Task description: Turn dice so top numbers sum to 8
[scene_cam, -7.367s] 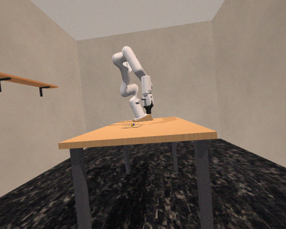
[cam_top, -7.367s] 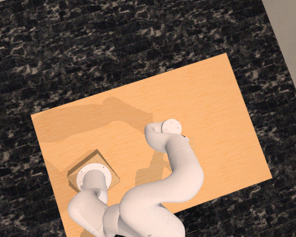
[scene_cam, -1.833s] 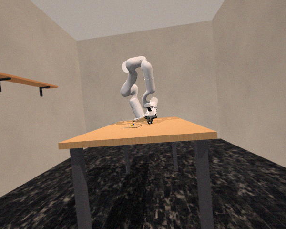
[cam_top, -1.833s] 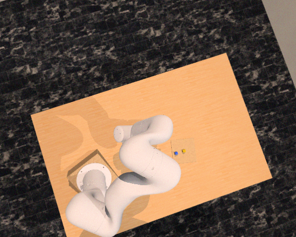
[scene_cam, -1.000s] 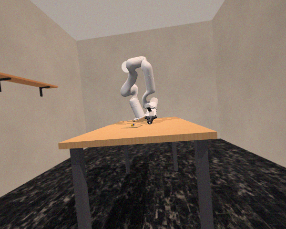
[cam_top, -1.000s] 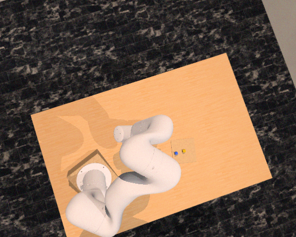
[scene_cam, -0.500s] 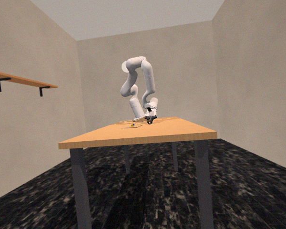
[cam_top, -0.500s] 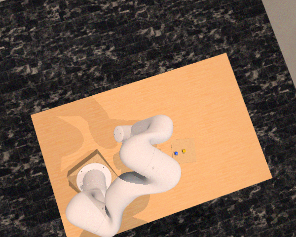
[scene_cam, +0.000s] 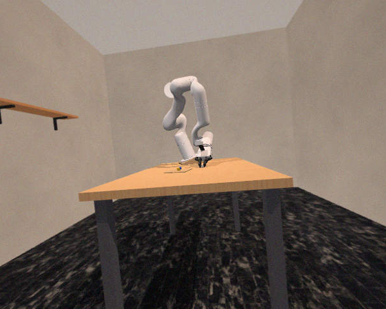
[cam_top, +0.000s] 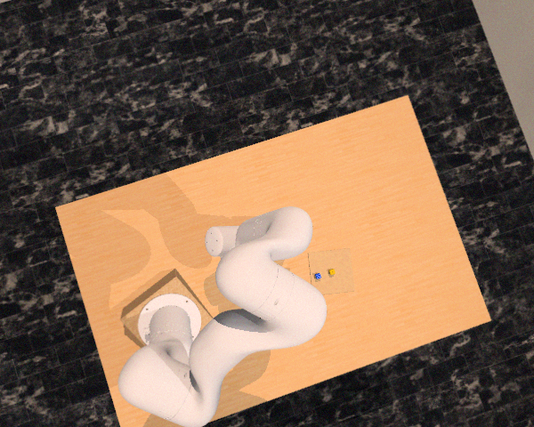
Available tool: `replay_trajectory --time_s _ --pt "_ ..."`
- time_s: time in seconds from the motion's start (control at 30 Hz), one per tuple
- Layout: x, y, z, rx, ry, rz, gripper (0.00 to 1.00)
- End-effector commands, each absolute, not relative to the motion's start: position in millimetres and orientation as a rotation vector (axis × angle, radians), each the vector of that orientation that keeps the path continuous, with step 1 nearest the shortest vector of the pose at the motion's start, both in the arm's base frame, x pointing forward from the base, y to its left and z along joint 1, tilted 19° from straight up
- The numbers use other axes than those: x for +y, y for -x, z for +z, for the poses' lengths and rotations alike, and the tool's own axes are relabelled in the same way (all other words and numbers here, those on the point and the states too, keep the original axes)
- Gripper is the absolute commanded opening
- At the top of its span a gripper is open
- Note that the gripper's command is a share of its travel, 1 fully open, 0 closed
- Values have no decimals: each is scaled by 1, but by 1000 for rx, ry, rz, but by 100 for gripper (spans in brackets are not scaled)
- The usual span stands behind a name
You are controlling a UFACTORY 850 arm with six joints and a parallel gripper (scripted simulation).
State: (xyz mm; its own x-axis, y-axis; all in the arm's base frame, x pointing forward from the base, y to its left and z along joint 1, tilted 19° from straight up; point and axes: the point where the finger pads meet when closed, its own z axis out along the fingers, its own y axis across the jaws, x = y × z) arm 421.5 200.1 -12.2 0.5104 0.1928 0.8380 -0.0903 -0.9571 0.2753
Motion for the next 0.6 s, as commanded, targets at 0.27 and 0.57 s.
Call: replay_trajectory --time_s 0.27,0.57 --pt "201 -422 -12 86 -2472 1426 31" --pt "201 -422 -12 86 -2472 1426 31"
